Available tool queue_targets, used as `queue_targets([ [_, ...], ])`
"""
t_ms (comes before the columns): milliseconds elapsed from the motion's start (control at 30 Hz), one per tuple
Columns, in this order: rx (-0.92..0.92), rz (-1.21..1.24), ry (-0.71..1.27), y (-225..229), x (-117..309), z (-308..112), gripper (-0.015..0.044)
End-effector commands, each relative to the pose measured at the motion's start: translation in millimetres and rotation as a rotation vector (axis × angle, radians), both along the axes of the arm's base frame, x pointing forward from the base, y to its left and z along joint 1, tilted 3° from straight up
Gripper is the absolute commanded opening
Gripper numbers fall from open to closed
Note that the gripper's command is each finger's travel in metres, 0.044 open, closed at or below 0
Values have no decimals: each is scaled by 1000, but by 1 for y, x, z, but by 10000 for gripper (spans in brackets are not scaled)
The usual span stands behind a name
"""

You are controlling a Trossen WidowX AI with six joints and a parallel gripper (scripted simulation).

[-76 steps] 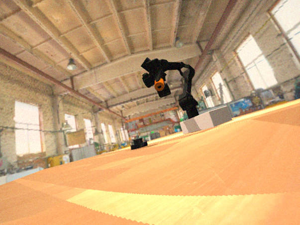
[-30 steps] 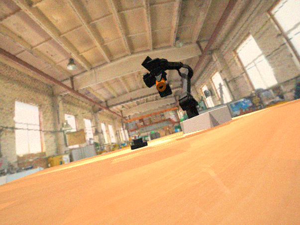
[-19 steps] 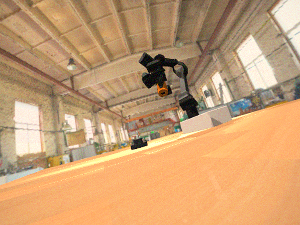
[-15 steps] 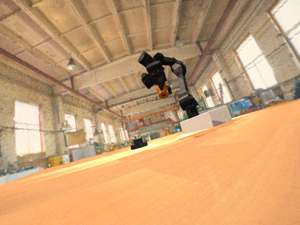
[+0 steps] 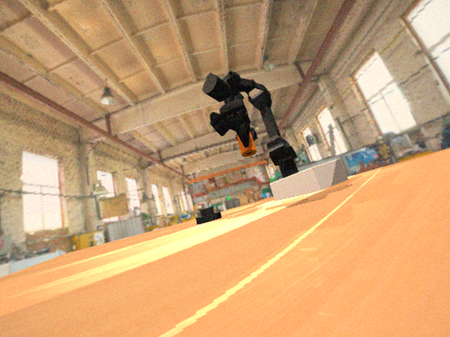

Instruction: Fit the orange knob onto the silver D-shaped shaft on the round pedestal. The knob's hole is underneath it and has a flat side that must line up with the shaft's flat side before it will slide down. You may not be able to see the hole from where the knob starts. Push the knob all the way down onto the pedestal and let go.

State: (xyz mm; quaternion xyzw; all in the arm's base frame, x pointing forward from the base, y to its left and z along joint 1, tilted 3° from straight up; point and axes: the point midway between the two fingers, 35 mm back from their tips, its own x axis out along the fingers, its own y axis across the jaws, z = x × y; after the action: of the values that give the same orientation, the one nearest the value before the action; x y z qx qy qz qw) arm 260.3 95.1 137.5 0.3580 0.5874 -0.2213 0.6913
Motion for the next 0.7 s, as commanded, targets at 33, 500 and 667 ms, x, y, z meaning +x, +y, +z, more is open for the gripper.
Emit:
queue_targets([
  [33, -60, -11, 58, 2, 5, -6, 0],
  [500, -111, -16, 115, 6, 18, -54, 0],
  [667, -115, -18, 120, 8, 24, -82, 0],
])
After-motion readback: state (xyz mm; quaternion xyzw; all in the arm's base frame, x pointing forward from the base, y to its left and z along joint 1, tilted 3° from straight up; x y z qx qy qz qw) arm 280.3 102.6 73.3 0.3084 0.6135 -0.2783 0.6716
